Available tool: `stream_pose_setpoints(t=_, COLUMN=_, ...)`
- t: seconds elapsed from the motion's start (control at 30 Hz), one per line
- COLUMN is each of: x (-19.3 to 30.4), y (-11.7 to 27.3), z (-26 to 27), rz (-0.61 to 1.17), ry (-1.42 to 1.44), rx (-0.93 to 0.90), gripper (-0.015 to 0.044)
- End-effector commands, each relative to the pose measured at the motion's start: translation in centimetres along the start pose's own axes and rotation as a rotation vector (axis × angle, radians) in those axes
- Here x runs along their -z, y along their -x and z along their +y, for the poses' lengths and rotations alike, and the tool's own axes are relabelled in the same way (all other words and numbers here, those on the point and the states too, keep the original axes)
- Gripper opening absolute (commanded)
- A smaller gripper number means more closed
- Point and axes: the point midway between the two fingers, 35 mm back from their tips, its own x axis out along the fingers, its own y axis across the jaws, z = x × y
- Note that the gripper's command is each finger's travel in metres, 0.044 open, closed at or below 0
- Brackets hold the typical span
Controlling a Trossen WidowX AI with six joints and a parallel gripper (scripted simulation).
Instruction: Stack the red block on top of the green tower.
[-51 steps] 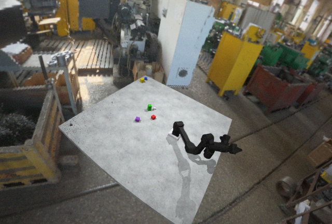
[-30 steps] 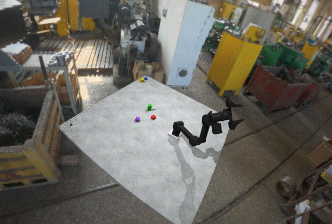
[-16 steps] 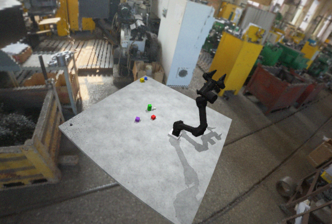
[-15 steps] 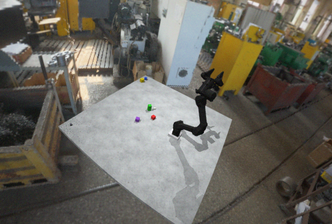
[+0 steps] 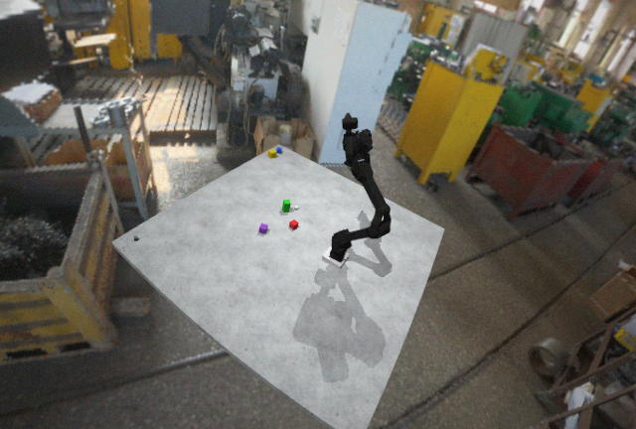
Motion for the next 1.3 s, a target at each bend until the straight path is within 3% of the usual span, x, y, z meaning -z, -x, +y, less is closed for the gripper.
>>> stream_pose_setpoints(t=0.0, x=6.1, y=-1.5, z=-4.6, rz=0.199, ry=0.203, rx=0.127, gripper=0.0440)
stream_pose_setpoints(t=0.2, x=15.7, y=-0.7, z=-12.9, rz=0.579, ry=0.532, rx=0.302, gripper=0.0440)
stream_pose_setpoints(t=0.43, x=23.8, y=5.0, z=-22.3, rz=1.080, ry=0.871, rx=0.443, gripper=0.0440)
stream_pose_setpoints(t=0.63, x=27.3, y=12.3, z=-28.8, rz=1.545, ry=1.095, rx=0.518, gripper=0.0440)
stream_pose_setpoints(t=0.83, x=27.5, y=20.1, z=-32.9, rz=2.022, ry=1.230, rx=0.564, gripper=0.0440)
stream_pose_setpoints(t=1.27, x=28.1, y=20.9, z=-34.9, rz=2.075, ry=1.239, rx=0.568, gripper=0.0440)
